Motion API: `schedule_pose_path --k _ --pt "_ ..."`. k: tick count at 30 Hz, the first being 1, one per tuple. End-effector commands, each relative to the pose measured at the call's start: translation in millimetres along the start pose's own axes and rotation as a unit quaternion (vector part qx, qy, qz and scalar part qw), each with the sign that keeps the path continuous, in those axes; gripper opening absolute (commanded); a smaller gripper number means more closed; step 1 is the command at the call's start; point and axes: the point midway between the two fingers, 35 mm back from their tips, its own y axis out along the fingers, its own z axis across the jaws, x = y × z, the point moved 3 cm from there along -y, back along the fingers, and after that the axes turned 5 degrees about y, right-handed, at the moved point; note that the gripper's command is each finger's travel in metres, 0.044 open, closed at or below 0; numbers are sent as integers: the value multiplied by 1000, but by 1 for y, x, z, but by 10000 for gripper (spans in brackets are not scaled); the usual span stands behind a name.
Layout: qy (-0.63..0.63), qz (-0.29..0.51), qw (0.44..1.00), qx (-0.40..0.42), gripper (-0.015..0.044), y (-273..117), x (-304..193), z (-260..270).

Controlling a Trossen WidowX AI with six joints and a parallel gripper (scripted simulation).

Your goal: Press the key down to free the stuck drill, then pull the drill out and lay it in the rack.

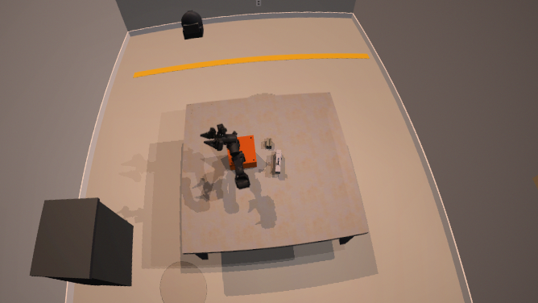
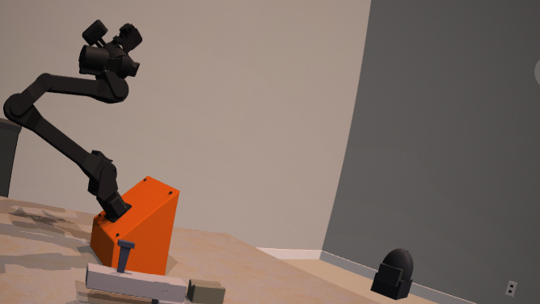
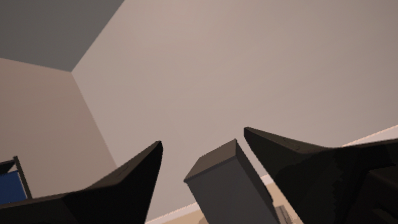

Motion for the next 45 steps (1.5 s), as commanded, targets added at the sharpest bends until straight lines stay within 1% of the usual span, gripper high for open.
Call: schedule_pose_path --k 1,9,11,15,19,22,28,34,38,40,45 --pt "0 0 1000 0 374 0 0 0" --pt "1 -5 1000 0 164 0 2 0" --pt "5 -45 999 -3 111 -5 20 -2" --pt "14 -169 985 -19 6 -27 72 -10" --pt "23 -294 954 -45 0 -63 118 -19" --pt "33 -372 926 -62 0 -93 142 -26" --pt "39 -460 882 -91 0 -132 167 -34" --pt "33 -581 798 -157 0 -205 188 -47" --pt "37 -627 755 -189 0 -237 192 -53" --pt "45 -661 716 -217 0 -262 193 -57" --pt "77 -741 591 -310 0 -336 181 -69"
